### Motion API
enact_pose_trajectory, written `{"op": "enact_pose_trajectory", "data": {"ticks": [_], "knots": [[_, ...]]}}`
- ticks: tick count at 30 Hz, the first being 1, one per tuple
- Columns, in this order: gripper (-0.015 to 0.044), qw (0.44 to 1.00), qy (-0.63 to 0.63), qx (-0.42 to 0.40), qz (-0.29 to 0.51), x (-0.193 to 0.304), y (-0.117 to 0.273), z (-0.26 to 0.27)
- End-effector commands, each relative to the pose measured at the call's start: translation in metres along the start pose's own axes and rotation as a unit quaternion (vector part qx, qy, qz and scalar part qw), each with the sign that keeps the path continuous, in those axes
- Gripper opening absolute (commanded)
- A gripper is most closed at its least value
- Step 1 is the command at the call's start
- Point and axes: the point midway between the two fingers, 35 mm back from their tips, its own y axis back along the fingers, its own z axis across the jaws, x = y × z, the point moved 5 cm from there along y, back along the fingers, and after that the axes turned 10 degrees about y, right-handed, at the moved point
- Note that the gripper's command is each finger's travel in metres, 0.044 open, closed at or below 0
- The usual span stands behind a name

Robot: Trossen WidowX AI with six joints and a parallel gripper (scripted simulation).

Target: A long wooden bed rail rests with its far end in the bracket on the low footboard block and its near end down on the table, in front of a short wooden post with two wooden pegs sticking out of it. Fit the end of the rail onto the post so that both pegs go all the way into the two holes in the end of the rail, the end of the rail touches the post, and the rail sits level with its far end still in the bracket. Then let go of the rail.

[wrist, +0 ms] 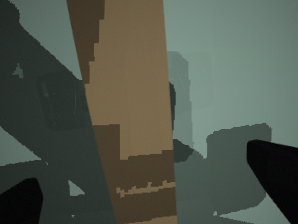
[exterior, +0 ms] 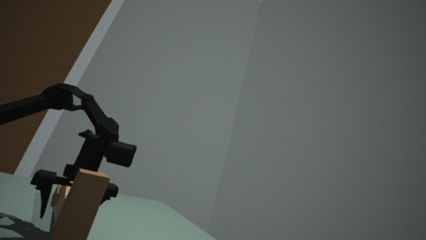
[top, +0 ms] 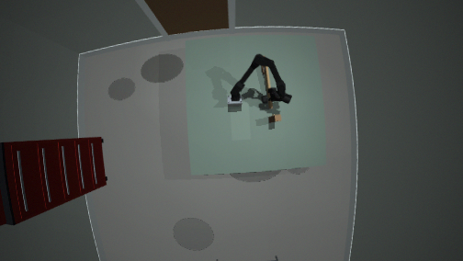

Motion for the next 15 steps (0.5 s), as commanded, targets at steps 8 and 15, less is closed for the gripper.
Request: {"op": "enact_pose_trajectory", "data": {"ticks": [8,15], "knots": [[0.0440,1.000,-0.004,-0.001,-0.005,-0.002,-0.018,0.002],[0.0361,1.000,-0.004,-0.001,-0.005,-0.003,-0.022,0.003]]}}
